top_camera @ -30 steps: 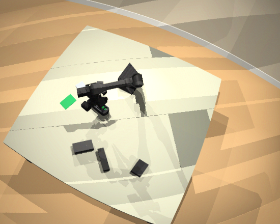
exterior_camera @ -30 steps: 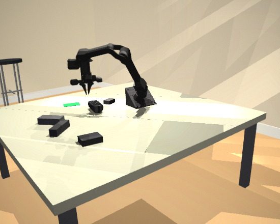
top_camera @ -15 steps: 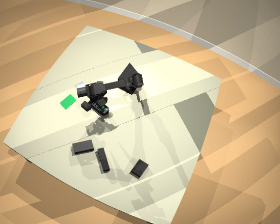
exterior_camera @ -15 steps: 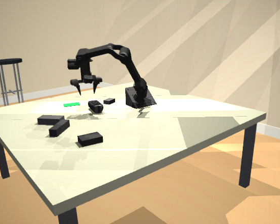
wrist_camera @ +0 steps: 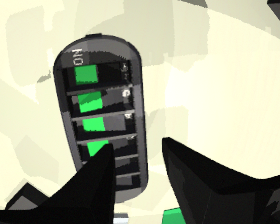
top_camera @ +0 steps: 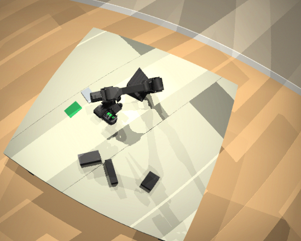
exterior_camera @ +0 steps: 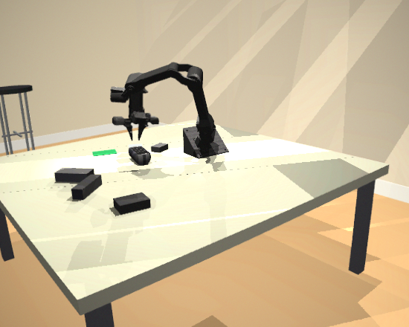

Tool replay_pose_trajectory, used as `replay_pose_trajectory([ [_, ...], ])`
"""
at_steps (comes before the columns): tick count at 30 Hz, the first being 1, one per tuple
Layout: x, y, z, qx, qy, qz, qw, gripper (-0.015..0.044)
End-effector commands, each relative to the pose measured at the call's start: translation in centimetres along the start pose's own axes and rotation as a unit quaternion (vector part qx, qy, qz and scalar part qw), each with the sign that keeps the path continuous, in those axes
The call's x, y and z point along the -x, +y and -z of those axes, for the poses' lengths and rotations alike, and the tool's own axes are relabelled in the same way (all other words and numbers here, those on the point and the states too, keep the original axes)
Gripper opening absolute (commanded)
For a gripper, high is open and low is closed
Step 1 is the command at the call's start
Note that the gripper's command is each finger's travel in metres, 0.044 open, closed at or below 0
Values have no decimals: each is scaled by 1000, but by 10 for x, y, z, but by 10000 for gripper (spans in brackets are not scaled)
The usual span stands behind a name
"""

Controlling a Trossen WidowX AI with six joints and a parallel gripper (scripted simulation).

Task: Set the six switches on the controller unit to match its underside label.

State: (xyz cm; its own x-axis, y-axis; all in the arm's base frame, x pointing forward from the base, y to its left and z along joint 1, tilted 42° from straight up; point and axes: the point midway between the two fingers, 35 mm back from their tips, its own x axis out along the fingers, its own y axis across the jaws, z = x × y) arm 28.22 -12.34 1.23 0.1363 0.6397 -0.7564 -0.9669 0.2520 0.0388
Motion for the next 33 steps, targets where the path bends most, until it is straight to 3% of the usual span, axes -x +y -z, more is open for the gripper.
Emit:
replay_pose_trajectory([
  [1, -2, 13, -6, -3, 2, 24, 1000, 20],
  [2, -4, 17, -8, -3, 2, 29, 1000, 0],
  [18, -32, 77, -30, 1, -3, 99, 995, 0],
  [33, -49, 78, -30, 1, -3, 100, 995, 0],
])
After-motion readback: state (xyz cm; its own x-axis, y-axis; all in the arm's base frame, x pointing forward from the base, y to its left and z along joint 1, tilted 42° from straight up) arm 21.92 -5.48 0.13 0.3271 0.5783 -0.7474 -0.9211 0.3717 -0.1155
